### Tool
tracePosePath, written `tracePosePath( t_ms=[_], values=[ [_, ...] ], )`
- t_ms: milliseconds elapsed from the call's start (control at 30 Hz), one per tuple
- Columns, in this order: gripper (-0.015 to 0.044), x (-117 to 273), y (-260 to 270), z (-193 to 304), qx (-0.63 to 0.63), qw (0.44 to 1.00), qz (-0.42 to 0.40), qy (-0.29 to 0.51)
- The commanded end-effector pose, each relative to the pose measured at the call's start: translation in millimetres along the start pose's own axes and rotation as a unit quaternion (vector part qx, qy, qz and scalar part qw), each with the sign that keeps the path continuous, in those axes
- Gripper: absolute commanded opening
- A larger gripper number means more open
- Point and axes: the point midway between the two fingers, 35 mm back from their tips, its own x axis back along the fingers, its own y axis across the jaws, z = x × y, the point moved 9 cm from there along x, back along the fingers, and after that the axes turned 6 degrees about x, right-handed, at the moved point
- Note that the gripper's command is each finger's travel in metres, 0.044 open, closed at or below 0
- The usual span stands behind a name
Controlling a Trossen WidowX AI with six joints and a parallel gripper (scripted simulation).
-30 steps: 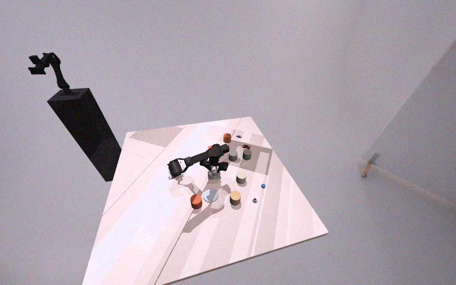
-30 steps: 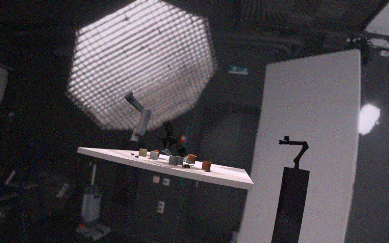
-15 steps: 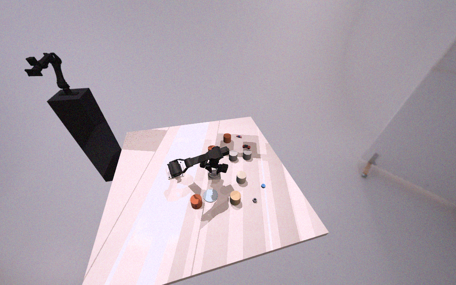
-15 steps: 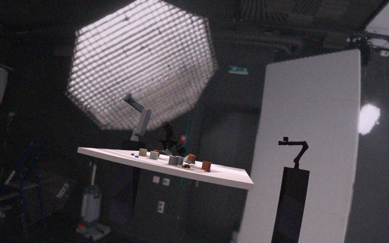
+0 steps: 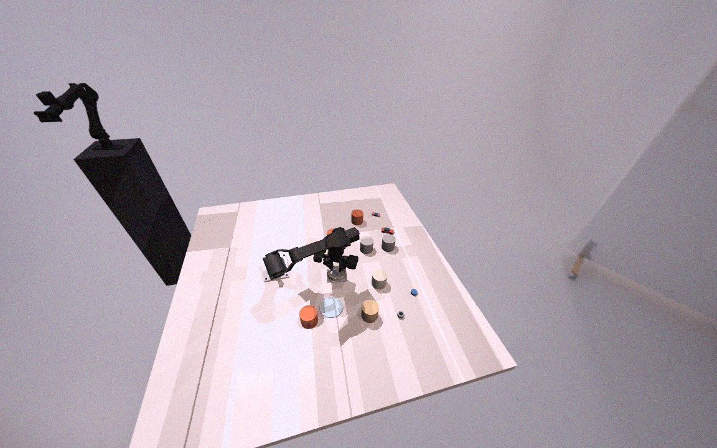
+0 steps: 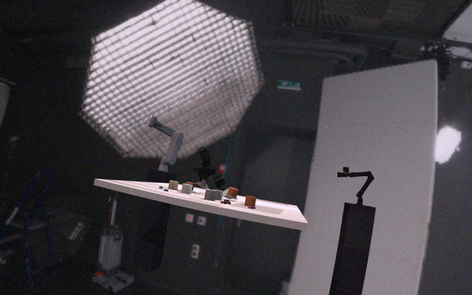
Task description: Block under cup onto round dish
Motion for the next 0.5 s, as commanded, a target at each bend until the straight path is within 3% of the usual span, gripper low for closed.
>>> tracePosePath(
  t_ms=[0,267,467],
  values=[
    [0.0000,28.2,0.7,2.5,0.002,1.000,0.021,-0.018],
    [0.0000,76.3,10.4,10.4,0.016,0.998,0.050,-0.044],
    [0.0000,79.7,11.2,11.7,0.017,0.997,0.052,-0.046]
  ],
)
